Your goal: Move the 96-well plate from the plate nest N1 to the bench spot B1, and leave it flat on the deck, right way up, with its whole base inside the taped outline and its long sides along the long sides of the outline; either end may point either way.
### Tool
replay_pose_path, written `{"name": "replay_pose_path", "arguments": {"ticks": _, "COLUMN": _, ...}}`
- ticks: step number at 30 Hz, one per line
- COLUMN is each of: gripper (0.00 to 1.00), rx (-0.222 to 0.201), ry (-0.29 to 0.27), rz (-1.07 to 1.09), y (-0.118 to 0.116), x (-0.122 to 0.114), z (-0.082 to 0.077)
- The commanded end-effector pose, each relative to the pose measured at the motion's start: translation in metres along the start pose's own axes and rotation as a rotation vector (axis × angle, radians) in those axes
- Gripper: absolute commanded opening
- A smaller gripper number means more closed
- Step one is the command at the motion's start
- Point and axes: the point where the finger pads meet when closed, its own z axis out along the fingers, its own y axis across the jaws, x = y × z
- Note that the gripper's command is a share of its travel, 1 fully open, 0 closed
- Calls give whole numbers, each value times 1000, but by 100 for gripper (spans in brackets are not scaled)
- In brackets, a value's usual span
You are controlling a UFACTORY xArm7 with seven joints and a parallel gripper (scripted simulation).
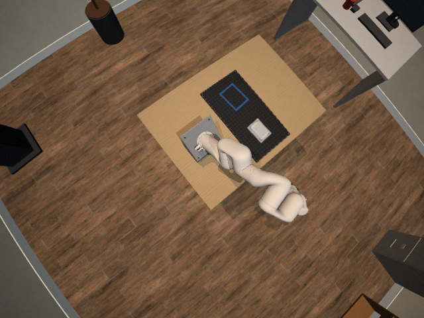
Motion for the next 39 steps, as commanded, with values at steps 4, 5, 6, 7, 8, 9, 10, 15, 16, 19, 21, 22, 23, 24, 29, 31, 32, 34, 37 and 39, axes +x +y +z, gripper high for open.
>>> {"name": "replay_pose_path", "arguments": {"ticks": 4, "gripper": 100, "rx": -21, "ry": -31, "rz": -99, "y": -1, "x": -31, "z": 8}}
{"name": "replay_pose_path", "arguments": {"ticks": 5, "gripper": 100, "rx": -29, "ry": -41, "rz": -130, "y": -1, "x": -36, "z": 10}}
{"name": "replay_pose_path", "arguments": {"ticks": 6, "gripper": 100, "rx": -37, "ry": -51, "rz": -161, "y": 0, "x": -41, "z": 11}}
{"name": "replay_pose_path", "arguments": {"ticks": 7, "gripper": 100, "rx": -44, "ry": -60, "rz": -192, "y": 0, "x": -45, "z": 12}}
{"name": "replay_pose_path", "arguments": {"ticks": 8, "gripper": 100, "rx": -45, "ry": -61, "rz": -193, "y": 0, "x": -50, "z": 14}}
{"name": "replay_pose_path", "arguments": {"ticks": 9, "gripper": 100, "rx": -45, "ry": -61, "rz": -193, "y": 0, "x": -55, "z": 15}}
{"name": "replay_pose_path", "arguments": {"ticks": 10, "gripper": 100, "rx": -45, "ry": -61, "rz": -193, "y": 1, "x": -60, "z": 16}}
{"name": "replay_pose_path", "arguments": {"ticks": 15, "gripper": 100, "rx": -51, "ry": -70, "rz": -225, "y": 2, "x": -74, "z": 20}}
{"name": "replay_pose_path", "arguments": {"ticks": 16, "gripper": 100, "rx": -58, "ry": -80, "rz": -256, "y": 2, "x": -79, "z": 21}}
{"name": "replay_pose_path", "arguments": {"ticks": 19, "gripper": 100, "rx": -78, "ry": -108, "rz": -350, "y": 5, "x": -94, "z": 24}}
{"name": "replay_pose_path", "arguments": {"ticks": 21, "gripper": 100, "rx": -86, "ry": -118, "rz": -384, "y": 6, "x": -104, "z": 26}}
{"name": "replay_pose_path", "arguments": {"ticks": 22, "gripper": 100, "rx": -86, "ry": -118, "rz": -384, "y": 7, "x": -108, "z": 27}}
{"name": "replay_pose_path", "arguments": {"ticks": 23, "gripper": 100, "rx": -86, "ry": -118, "rz": -384, "y": 7, "x": -113, "z": 28}}
{"name": "replay_pose_path", "arguments": {"ticks": 24, "gripper": 100, "rx": -86, "ry": -118, "rz": -384, "y": 8, "x": -118, "z": 29}}
{"name": "replay_pose_path", "arguments": {"ticks": 29, "gripper": 100, "rx": -86, "ry": -118, "rz": -384, "y": 10, "x": -129, "z": 32}}
{"name": "replay_pose_path", "arguments": {"ticks": 31, "gripper": 100, "rx": -98, "ry": -136, "rz": -447, "y": 12, "x": -138, "z": 33}}
{"name": "replay_pose_path", "arguments": {"ticks": 32, "gripper": 100, "rx": -104, "ry": -144, "rz": -479, "y": 13, "x": -143, "z": 34}}
{"name": "replay_pose_path", "arguments": {"ticks": 34, "gripper": 100, "rx": -116, "ry": -162, "rz": -542, "y": 16, "x": -153, "z": 35}}
{"name": "replay_pose_path", "arguments": {"ticks": 37, "gripper": 100, "rx": -123, "ry": -172, "rz": -578, "y": 19, "x": -167, "z": 37}}
{"name": "replay_pose_path", "arguments": {"ticks": 39, "gripper": 100, "rx": -123, "ry": -172, "rz": -578, "y": 21, "x": -177, "z": 39}}
